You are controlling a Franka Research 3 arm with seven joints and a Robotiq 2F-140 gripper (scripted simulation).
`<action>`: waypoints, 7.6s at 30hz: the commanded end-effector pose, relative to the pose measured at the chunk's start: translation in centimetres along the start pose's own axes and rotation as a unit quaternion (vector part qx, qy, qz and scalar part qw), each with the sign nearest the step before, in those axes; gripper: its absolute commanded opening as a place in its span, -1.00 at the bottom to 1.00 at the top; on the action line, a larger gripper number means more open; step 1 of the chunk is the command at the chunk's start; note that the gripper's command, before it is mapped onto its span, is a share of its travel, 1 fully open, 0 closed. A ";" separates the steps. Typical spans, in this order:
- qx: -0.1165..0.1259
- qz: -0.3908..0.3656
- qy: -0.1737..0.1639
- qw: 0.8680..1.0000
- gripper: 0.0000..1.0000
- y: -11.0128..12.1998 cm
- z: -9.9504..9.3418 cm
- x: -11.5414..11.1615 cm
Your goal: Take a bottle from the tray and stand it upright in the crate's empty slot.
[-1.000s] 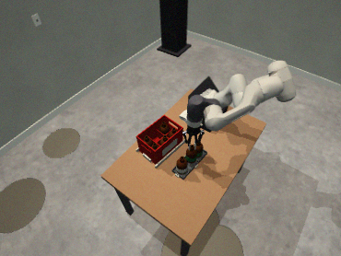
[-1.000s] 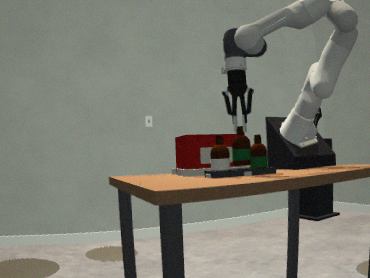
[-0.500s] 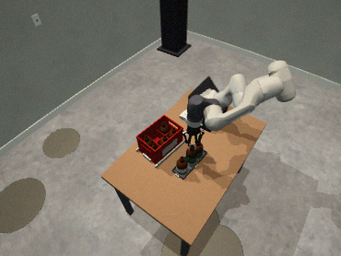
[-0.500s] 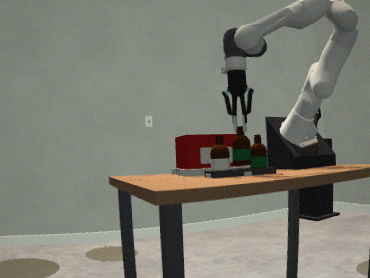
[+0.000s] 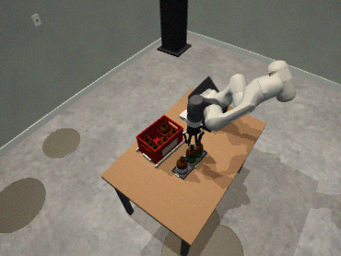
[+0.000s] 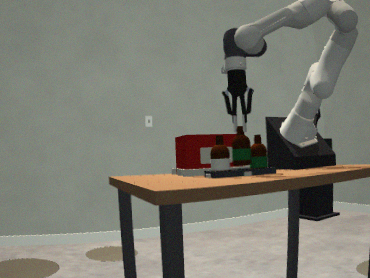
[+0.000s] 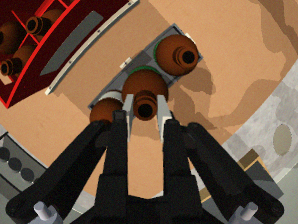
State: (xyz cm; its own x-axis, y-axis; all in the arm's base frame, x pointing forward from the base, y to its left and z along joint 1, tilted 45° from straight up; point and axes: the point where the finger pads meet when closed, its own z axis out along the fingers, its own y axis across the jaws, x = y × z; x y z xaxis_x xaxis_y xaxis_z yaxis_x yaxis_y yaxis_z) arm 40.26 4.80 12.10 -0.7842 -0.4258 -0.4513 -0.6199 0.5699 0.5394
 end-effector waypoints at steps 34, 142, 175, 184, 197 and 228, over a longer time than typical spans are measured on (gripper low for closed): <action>0.003 0.002 -0.001 1.000 -1.00 -0.5 -3.5 -0.1; 0.003 0.002 -0.001 1.000 -1.00 -0.5 -7.8 -0.1; 0.003 0.002 -0.001 1.000 -1.00 -0.5 -9.0 -0.1; 0.003 0.002 -0.001 1.000 -1.00 -0.5 -9.0 -0.1; 0.003 0.002 -0.001 1.000 -1.00 -0.5 -9.0 -0.1; 0.003 0.002 -0.001 1.000 -1.00 -0.5 -10.0 -0.1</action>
State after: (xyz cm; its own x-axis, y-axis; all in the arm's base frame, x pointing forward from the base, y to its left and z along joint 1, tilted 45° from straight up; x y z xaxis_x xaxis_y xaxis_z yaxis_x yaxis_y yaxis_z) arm 40.40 -2.02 18.60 -0.7832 -0.4255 -0.4534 -0.6210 0.5711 0.5368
